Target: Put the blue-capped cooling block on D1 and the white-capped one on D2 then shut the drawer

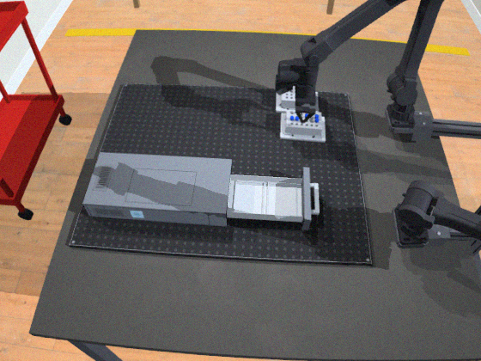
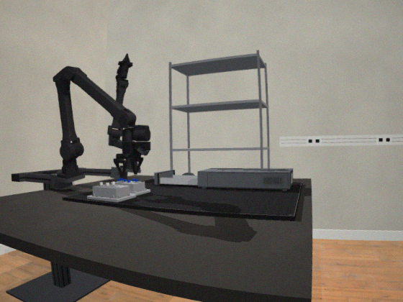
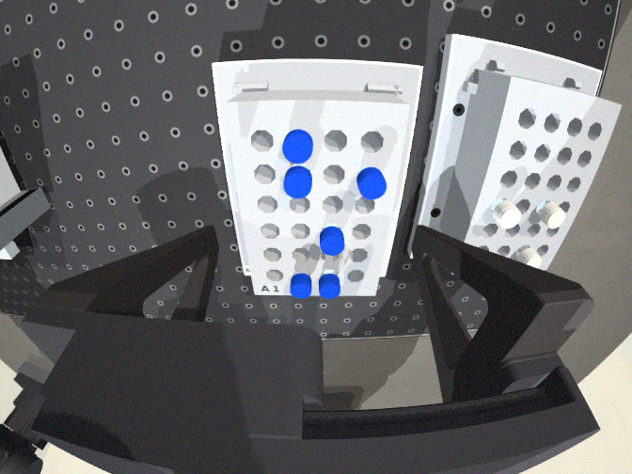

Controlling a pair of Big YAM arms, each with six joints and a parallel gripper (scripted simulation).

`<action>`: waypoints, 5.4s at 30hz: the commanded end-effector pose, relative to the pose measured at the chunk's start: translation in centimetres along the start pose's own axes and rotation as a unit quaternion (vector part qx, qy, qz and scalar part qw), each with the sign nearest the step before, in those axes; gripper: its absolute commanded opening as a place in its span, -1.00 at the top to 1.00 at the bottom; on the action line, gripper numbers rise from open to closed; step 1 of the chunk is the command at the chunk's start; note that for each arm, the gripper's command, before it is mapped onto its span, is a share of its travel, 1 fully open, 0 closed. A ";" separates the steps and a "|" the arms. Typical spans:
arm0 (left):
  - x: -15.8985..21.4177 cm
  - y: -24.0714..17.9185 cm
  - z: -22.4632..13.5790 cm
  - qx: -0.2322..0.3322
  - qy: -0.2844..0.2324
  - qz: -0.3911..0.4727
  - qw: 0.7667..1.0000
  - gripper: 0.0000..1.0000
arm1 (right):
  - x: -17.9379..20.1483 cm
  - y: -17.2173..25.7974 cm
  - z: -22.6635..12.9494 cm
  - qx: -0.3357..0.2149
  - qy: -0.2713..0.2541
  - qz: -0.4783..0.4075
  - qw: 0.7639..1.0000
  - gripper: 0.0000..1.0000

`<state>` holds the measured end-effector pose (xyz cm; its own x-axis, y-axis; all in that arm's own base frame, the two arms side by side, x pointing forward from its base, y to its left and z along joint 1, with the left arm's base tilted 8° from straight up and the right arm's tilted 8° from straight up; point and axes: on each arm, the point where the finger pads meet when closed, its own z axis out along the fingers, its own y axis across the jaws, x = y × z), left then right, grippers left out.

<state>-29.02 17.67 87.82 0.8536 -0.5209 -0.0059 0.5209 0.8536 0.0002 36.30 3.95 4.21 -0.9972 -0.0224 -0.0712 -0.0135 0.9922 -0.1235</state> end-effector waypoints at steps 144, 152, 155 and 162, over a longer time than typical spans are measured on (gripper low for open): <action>2.3 -0.2 0.8 0.000 0.017 0.004 1.000 1.00 | 5.0 23.7 -6.9 0.000 -0.024 -0.681 0.731 1.00; 2.3 -0.2 0.8 0.000 0.017 0.004 1.000 1.00 | 5.9 26.5 -6.9 0.000 -0.024 -0.718 0.696 1.00; 2.3 -0.2 0.8 0.000 0.017 0.004 1.000 1.00 | 6.2 27.7 -6.9 -0.001 -0.024 -0.718 0.696 1.00; 2.3 -0.2 0.8 0.000 0.017 0.004 1.000 1.00 | 6.8 29.7 -6.9 -0.001 -0.024 -0.710 0.704 1.00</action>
<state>-29.02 17.67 87.82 0.8536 -0.5209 -0.0059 0.5209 0.8536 0.0002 27.78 30.89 5.76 0.0381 -0.9922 0.1188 -0.9956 -0.0479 -0.0801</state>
